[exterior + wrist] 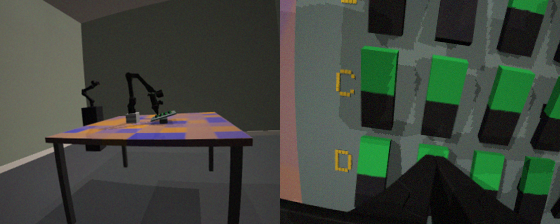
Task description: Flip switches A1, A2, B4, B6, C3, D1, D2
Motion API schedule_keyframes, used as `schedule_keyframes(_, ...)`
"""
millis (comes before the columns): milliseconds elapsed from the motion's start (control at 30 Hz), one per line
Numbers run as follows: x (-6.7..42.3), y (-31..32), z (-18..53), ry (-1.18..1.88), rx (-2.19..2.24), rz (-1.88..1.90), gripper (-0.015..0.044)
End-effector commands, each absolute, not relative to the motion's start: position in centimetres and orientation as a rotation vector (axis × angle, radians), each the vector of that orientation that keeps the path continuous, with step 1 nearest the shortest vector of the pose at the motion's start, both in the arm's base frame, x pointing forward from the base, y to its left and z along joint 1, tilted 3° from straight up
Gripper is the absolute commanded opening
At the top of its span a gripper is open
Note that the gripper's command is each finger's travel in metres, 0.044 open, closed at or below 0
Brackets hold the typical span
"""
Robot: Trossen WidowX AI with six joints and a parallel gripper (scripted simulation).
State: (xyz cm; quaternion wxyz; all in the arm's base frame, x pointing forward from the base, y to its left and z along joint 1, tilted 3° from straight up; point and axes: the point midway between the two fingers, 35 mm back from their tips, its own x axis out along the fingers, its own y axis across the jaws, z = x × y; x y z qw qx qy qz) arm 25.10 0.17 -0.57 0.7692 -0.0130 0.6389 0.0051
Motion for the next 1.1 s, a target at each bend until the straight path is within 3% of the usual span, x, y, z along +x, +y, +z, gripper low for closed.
schedule_keyframes(0, 25.1, 0.2, -0.4, 1.385, -0.028, 0.011, 0.0000)
schedule_keyframes(200, 23.7, 0.2, 5.5, 1.363, -0.029, 0.017, 0.0000)
schedule_keyframes(333, 23.8, 0.1, 5.8, 1.362, -0.029, 0.017, 0.0000)
schedule_keyframes(533, 28.4, -3.5, 7.5, 1.359, -0.032, 0.014, 0.0000)
schedule_keyframes(1067, 28.6, -3.6, 7.6, 1.358, -0.032, 0.014, 0.0000)
